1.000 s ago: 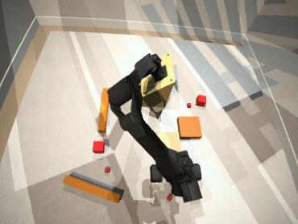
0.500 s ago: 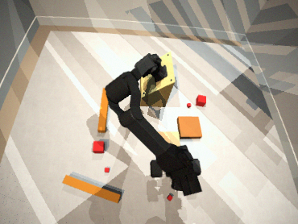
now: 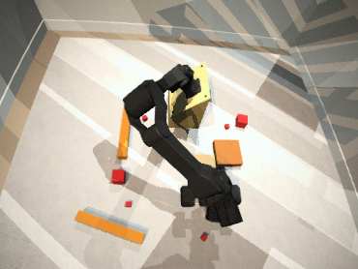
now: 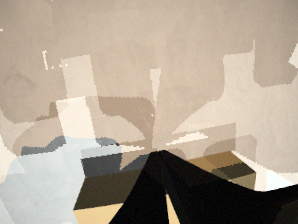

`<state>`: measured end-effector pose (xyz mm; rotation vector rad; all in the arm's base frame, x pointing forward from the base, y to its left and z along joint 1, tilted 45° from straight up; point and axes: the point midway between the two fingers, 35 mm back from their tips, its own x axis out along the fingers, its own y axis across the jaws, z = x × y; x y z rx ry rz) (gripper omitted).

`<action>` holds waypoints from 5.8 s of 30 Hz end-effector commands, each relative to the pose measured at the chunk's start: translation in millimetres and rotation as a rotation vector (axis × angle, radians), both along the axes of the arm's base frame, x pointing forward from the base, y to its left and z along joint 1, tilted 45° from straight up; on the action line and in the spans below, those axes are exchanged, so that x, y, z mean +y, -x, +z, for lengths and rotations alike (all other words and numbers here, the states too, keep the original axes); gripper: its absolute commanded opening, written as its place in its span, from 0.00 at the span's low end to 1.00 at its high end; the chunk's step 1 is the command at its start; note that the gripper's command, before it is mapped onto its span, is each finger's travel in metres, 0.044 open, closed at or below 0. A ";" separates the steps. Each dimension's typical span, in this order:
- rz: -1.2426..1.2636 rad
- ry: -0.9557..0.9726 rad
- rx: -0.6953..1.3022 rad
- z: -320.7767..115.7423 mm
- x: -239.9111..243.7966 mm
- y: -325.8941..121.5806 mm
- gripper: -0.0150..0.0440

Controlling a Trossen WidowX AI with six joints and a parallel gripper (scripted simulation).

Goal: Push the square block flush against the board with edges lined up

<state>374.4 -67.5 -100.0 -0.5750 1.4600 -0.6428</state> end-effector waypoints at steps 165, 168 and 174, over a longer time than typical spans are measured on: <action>-0.012 0.002 0.026 -4.0 -2.7 72.7 0.25; -0.012 0.002 0.026 -4.0 -2.7 72.7 0.25; -0.012 0.002 0.025 -4.0 -2.7 71.1 0.25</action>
